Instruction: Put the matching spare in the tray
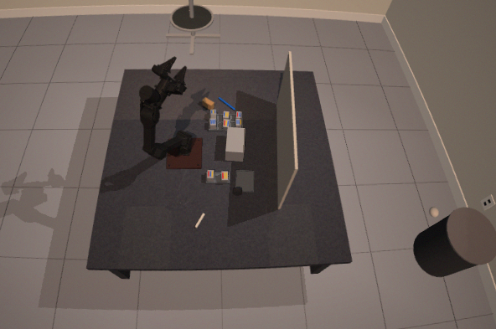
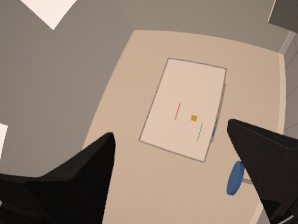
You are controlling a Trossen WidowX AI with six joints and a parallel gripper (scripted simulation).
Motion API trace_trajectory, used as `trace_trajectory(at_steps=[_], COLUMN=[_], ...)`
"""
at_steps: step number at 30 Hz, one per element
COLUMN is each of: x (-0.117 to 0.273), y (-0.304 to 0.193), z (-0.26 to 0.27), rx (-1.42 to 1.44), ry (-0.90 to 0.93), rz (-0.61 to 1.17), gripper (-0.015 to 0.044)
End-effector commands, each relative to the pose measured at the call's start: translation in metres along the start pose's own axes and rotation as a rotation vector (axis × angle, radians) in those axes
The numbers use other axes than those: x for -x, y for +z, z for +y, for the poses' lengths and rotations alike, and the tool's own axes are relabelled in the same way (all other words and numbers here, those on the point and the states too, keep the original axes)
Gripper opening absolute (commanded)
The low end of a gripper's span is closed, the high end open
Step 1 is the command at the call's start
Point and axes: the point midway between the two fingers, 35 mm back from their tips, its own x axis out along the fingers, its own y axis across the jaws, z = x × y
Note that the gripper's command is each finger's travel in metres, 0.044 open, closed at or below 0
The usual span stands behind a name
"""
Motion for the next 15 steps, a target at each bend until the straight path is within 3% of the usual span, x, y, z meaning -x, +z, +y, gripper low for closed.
trace_trajectory(at_steps=[1,9,15], x=[0.000,-0.010,-0.068], y=[0.000,-0.002,-0.002], z=[0.000,-0.009,-0.080], rx=[0.000,0.033,0.237], ry=[0.000,-0.041,-0.341], rz=[0.000,-0.010,-0.069], gripper=[0.0426,0.0440,0.0440])
